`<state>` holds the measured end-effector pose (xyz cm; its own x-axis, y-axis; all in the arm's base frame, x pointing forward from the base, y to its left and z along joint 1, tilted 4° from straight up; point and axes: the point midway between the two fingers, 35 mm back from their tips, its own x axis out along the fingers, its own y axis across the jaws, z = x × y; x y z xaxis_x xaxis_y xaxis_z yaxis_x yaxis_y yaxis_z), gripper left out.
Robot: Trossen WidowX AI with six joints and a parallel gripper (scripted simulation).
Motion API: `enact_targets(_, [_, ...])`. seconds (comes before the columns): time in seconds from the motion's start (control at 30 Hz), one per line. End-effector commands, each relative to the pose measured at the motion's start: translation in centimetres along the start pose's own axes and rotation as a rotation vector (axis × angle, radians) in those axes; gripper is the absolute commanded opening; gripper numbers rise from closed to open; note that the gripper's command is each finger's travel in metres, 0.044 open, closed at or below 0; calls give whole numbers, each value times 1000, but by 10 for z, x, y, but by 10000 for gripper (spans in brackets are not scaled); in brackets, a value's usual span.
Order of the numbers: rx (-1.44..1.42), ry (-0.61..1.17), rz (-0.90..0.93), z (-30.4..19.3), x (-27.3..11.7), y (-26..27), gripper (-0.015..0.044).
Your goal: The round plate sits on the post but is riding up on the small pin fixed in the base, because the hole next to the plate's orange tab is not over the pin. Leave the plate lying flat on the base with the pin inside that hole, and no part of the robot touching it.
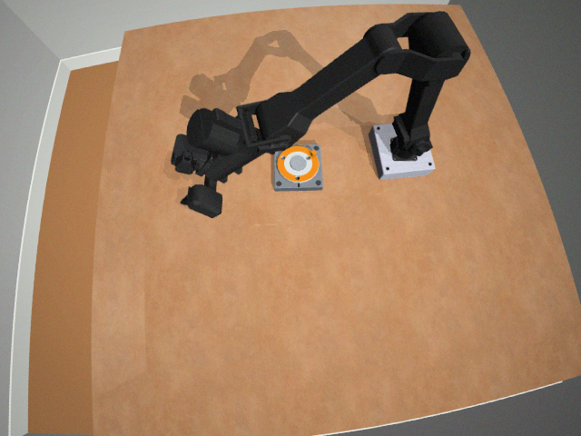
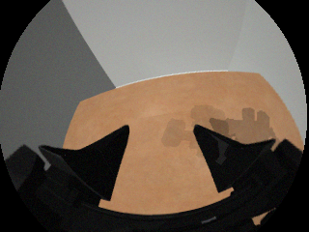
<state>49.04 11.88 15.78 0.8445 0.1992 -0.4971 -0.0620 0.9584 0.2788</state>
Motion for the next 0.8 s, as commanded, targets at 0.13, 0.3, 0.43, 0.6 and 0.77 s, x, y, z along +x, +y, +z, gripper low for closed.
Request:
enact_targets(0.13, [-89,263,-128,-44,-37,-58,269])
enact_targets(0.3, [-135,488,-189,-82,-81,-94,137])
enact_targets(0.43, [-158,721,-211,-120,-135,-119,32])
enact_targets(0.6, [-157,913,-198,-149,-186,-129,0])
enact_targets(0.77, [-154,960,-190,-156,-199,-130,0])
